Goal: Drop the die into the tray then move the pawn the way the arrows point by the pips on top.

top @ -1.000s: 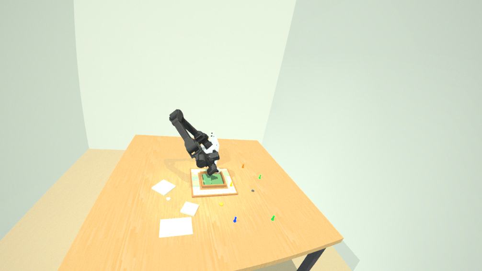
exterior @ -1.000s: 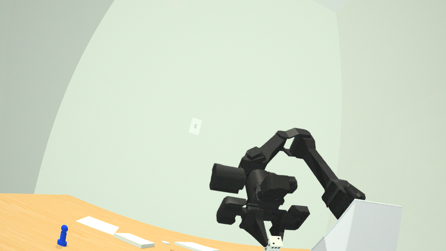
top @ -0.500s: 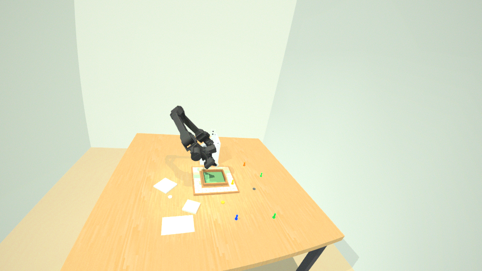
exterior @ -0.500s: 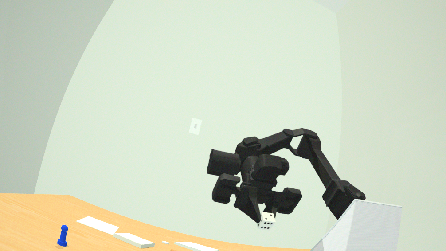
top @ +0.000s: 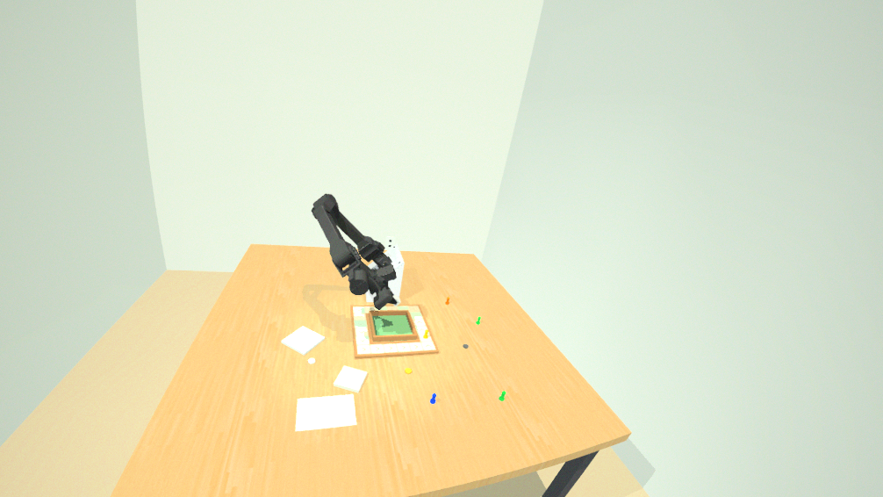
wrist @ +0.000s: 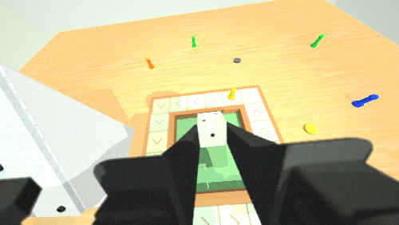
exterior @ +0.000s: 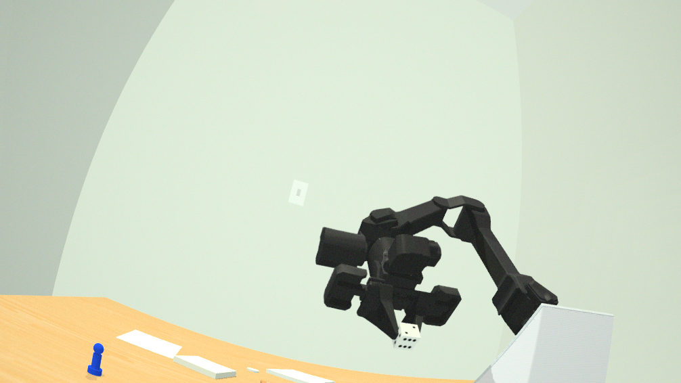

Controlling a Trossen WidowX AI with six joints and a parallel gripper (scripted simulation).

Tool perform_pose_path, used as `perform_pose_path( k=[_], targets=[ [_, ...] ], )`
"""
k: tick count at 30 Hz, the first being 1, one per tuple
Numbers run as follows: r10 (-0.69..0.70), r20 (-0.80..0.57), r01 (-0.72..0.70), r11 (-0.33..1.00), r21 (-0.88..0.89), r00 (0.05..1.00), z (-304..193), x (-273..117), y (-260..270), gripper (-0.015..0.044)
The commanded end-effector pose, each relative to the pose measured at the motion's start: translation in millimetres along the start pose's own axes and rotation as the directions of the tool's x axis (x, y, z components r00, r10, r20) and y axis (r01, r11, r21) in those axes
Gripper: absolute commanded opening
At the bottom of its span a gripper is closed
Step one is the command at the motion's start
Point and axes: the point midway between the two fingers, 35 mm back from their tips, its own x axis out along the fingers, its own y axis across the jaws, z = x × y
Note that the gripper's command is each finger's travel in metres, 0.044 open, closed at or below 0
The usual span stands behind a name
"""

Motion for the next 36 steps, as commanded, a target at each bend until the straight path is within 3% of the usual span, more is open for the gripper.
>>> perform_pose_path(
  k=[1, 16, 20, 23, 25, 29, 31, 36],
  targets=[
    [0.001, 0.0, -0.001, 1.0, 0.0, 1.0, 0.0, 0.2, 0.2, 0.0053],
    [0.005, -0.011, -0.005, 1.0, 0.006, 1.0, 29.6, -24.4, 0.2, 0.044],
    [0.092, -0.351, -0.077, 0.995, 0.056, 0.932, 16.6, 6.8, 5.2, 0.044],
    [0.059, -0.635, -0.04, 0.998, 0.043, 0.771, 9.1, 21.5, 3.1, 0.044],
    [0.008, -0.736, -0.003, 1.0, 0.008, 0.677, 8.7, 24.6, -0.1, 0.044],
    [0.0, -0.747, 0.002, 1.0, 0.003, 0.664, 8.8, 24.9, -0.6, 0.044],
    [0.033, -0.7, -0.031, 0.999, 0.016, 0.714, 10.8, 25.9, 2.9, 0.044],
    [0.024, -0.713, 0.157, 0.97, 0.187, 0.701, 27.0, 49.3, -24.3, 0.0309]
  ],
)
